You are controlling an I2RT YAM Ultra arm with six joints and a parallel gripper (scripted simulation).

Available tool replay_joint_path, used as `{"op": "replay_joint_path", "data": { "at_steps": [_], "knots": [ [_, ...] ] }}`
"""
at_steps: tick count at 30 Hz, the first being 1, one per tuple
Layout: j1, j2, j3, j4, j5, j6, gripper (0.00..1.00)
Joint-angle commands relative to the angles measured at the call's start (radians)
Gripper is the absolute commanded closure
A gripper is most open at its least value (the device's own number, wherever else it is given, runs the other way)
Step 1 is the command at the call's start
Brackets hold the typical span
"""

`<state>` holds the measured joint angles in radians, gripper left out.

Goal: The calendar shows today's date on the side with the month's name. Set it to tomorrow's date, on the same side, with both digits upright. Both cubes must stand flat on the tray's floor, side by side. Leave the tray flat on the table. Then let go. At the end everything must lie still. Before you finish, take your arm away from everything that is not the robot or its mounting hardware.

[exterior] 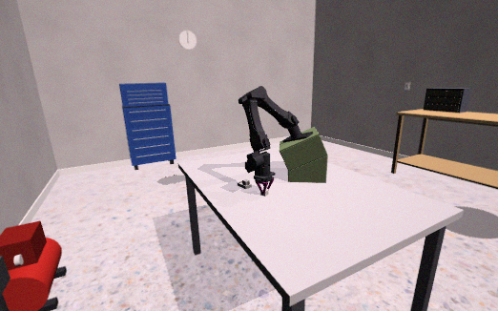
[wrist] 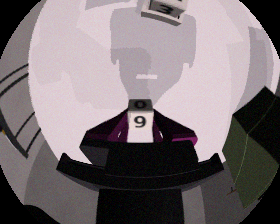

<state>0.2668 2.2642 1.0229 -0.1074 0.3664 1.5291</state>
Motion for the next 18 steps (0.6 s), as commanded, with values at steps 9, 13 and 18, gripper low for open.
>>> {"op": "replay_joint_path", "data": {
  "at_steps": [9,13,18],
  "knots": [
    [0.002,-0.006,0.004,0.000,0.001,-0.001,0.67],
    [0.002,-0.006,0.004,0.000,0.001,-0.001,0.63],
    [0.002,-0.006,0.004,0.000,0.001,-0.001,0.55]
  ]
}}
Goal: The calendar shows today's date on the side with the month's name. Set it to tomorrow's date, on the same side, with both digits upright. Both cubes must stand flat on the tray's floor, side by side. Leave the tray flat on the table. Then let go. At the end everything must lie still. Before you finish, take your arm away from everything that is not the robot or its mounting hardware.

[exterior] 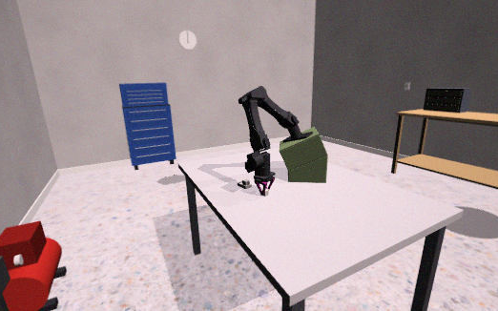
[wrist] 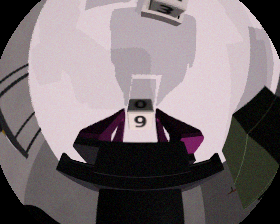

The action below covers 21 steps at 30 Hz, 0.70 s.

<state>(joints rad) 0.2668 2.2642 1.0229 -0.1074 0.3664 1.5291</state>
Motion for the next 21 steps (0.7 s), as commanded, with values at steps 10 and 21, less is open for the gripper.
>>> {"op": "replay_joint_path", "data": {
  "at_steps": [10,21],
  "knots": [
    [0.002,-0.006,0.004,0.000,0.001,-0.001,0.55],
    [0.017,-0.053,-0.008,-0.040,0.004,0.014,0.55]
  ]
}}
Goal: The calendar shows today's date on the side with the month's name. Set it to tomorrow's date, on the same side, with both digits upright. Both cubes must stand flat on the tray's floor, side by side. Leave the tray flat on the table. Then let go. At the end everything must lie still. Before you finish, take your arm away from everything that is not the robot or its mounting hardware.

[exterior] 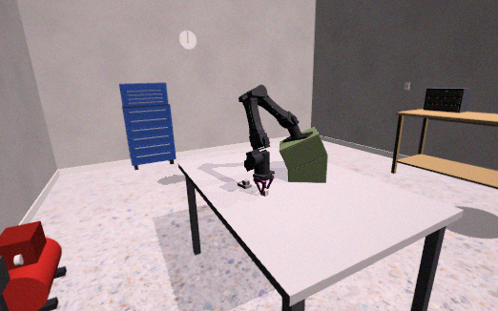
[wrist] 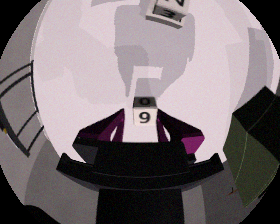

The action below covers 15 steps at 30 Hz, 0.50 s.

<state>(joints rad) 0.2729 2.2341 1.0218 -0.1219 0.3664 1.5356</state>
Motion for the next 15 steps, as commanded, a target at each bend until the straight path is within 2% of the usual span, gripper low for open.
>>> {"op": "replay_joint_path", "data": {
  "at_steps": [1,11,15],
  "knots": [
    [0.015,-0.036,-0.010,-0.038,0.005,0.012,0.55],
    [0.072,-0.203,-0.025,-0.212,0.017,0.073,0.55],
    [0.082,-0.229,-0.023,-0.242,0.018,0.083,0.55]
  ]
}}
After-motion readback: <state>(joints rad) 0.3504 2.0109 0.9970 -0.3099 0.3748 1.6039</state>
